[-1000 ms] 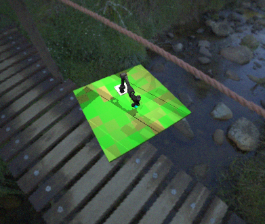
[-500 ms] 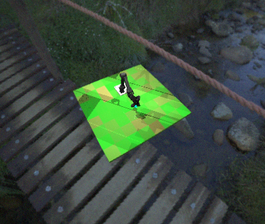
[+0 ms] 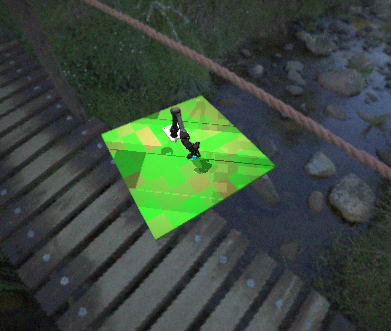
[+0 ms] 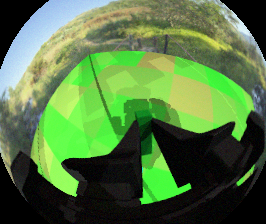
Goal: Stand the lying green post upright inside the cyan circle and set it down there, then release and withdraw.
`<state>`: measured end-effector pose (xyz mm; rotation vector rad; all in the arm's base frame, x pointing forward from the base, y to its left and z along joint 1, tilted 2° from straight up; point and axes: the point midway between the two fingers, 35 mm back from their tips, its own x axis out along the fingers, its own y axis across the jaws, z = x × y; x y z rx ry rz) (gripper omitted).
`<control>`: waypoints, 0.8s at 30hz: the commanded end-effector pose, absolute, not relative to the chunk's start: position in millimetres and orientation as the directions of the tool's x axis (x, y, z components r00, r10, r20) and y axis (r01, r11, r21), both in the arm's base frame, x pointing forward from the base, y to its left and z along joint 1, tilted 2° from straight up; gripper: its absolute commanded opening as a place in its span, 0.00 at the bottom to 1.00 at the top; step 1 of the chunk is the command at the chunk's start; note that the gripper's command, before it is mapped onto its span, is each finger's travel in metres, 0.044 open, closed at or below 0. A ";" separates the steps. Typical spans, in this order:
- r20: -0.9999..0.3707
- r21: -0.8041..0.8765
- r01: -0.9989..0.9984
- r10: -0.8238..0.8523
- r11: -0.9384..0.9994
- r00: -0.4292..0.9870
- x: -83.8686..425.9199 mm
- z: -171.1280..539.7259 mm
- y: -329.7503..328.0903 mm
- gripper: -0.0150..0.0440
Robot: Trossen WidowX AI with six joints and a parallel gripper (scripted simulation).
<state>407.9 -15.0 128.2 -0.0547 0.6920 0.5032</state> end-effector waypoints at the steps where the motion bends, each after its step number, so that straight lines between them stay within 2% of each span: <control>1: -0.602 0.123 -0.461 0.436 0.879 0.669 406.9 129.0 -16.0 0.29; 24: -0.485 0.133 -0.478 0.478 0.868 0.732 402.2 132.4 -21.2 0.29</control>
